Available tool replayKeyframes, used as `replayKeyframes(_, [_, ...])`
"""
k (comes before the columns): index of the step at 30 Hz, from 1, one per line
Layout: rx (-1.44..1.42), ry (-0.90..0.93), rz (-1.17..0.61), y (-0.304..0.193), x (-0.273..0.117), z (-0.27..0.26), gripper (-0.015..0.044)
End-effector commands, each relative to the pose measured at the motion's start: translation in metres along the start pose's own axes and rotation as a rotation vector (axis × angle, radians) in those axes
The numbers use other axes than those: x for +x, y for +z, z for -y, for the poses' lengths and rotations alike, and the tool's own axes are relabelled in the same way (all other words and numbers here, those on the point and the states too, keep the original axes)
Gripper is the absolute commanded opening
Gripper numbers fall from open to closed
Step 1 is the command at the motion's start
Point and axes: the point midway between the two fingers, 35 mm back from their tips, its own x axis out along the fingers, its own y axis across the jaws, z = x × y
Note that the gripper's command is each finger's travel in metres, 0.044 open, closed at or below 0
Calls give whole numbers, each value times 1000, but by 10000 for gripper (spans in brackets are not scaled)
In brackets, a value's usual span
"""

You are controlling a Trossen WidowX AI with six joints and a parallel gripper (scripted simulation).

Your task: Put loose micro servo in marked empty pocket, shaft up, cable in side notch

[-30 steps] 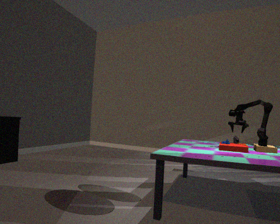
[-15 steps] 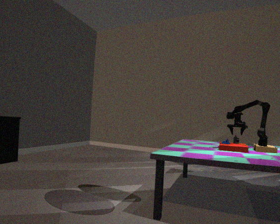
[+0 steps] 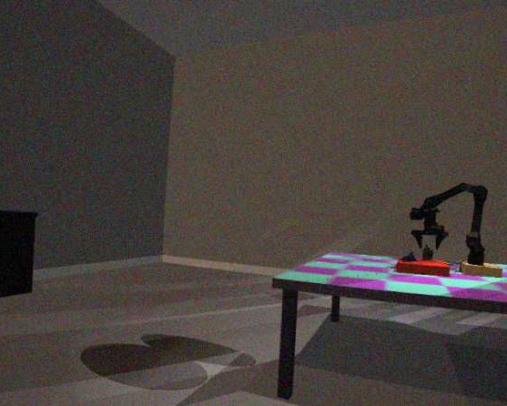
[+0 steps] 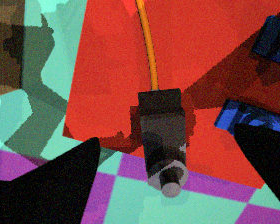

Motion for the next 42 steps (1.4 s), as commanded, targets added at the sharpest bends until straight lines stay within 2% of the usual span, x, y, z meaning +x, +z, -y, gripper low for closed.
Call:
replayKeyframes(1, [-3, 3, 9, 1, 8, -1, 440])
replayKeyframes(6, [-3, 3, 9, 2, 14, -1, 440])
replayKeyframes(18, [-3, 3, 9, 2, 14, -1, 125])
replayKeyframes(24, [-3, 3, 9, 2, 14, -1, 85])
replayKeyframes(27, [-3, 3, 9, 1, 10, -1, 6])
replayKeyframes(33, [-3, 4, 9, 5, -15, -4, 0])
replayKeyframes(42, [-3, 3, 9, 5, -16, 0, 0])
